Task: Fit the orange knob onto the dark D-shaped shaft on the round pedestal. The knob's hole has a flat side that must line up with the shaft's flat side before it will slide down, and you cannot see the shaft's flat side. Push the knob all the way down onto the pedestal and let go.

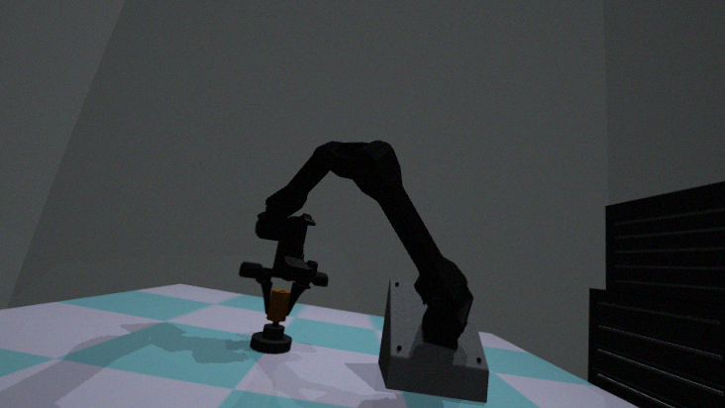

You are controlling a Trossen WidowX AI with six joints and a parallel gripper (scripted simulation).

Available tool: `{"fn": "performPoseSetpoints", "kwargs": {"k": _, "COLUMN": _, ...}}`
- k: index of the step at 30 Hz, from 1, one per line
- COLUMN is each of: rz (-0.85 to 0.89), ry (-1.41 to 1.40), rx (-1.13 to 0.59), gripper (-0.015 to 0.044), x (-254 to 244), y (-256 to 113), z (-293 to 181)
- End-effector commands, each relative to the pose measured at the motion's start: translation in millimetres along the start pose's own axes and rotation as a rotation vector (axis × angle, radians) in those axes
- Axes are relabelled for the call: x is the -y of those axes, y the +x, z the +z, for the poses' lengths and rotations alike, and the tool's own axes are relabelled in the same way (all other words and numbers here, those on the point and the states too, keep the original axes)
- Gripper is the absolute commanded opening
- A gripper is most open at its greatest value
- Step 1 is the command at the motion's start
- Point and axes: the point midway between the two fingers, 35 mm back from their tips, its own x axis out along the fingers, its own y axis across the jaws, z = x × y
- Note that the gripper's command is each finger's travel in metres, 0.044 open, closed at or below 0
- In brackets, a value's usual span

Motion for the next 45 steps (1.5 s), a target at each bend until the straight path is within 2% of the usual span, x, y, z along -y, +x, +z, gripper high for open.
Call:
{"fn": "performPoseSetpoints", "kwargs": {"k": 1, "rz": -0.003, "ry": 0.031, "rx": 0.002, "gripper": 0.0, "x": 0, "y": 3, "z": 0}}
{"fn": "performPoseSetpoints", "kwargs": {"k": 26, "rz": -0.002, "ry": -0.033, "rx": -0.002, "gripper": 0.0, "x": 0, "y": 13, "z": 0}}
{"fn": "performPoseSetpoints", "kwargs": {"k": 42, "rz": -0.002, "ry": -0.033, "rx": -0.002, "gripper": 0.042, "x": 0, "y": 13, "z": 0}}
{"fn": "performPoseSetpoints", "kwargs": {"k": 43, "rz": -0.002, "ry": -0.033, "rx": -0.002, "gripper": 0.044, "x": 0, "y": 13, "z": 0}}
{"fn": "performPoseSetpoints", "kwargs": {"k": 45, "rz": -0.002, "ry": -0.033, "rx": -0.002, "gripper": 0.044, "x": 0, "y": 13, "z": 0}}
